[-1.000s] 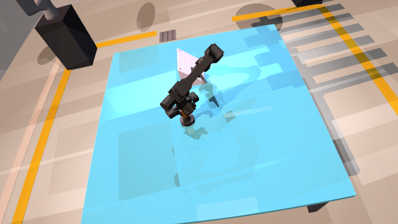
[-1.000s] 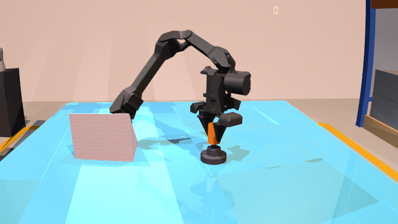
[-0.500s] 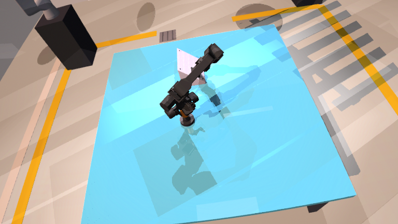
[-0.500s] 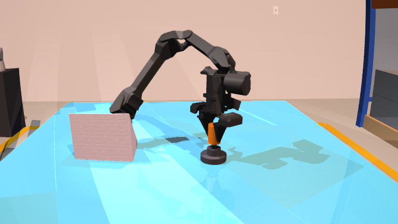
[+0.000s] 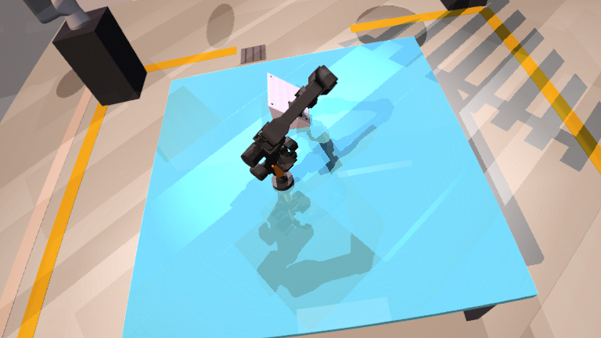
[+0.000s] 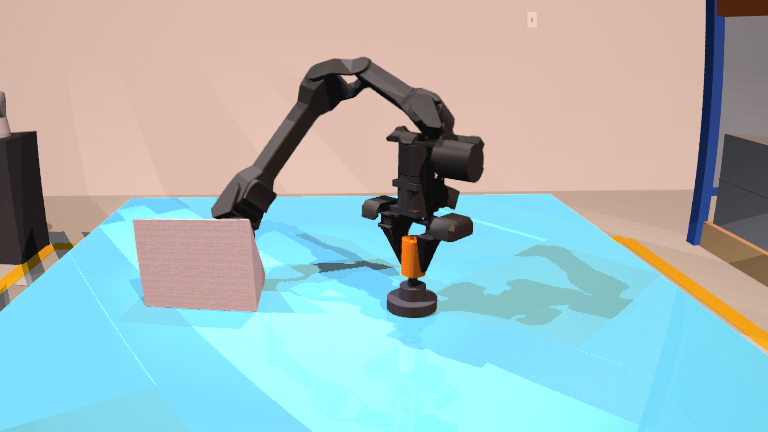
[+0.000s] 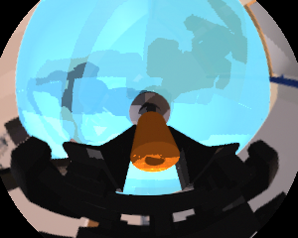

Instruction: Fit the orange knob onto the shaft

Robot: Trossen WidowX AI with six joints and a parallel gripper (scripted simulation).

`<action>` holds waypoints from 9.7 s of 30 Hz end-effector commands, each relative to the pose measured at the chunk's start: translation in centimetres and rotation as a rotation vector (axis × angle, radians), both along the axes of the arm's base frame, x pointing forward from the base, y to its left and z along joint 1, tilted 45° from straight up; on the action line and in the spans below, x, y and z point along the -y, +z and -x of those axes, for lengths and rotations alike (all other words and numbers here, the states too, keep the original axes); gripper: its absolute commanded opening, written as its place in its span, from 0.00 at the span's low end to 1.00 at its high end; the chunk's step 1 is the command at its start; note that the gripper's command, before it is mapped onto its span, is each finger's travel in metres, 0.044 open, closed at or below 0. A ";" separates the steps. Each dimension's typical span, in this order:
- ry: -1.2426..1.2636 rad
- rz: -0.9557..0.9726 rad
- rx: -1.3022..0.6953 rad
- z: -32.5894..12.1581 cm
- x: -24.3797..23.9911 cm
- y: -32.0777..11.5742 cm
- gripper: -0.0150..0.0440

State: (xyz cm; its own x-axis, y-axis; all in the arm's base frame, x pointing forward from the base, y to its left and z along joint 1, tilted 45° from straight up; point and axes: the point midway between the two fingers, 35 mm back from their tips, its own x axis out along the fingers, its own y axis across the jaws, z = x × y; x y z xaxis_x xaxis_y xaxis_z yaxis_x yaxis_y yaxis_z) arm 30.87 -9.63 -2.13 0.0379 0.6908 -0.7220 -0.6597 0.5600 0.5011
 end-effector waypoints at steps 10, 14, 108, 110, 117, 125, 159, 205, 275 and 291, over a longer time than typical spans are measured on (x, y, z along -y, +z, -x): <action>0.020 0.002 0.018 0.0 -0.2 -0.2 0.25; 0.020 0.002 0.018 0.0 -0.3 -0.2 0.25; 0.323 0.018 0.307 0.0 0.1 0.1 0.25; 0.342 0.019 0.325 -0.1 0.1 0.1 0.25; 0.474 0.026 0.452 0.0 0.1 -0.1 0.25; 0.474 0.025 0.452 0.1 -0.1 -0.1 0.25; 0.493 0.026 0.470 0.0 0.1 0.1 0.25; 0.643 0.034 0.614 0.0 -0.3 -0.3 0.25; 0.649 0.034 0.619 0.0 -0.4 -0.3 0.25; 0.679 0.036 0.648 -0.1 -0.6 -0.6 0.25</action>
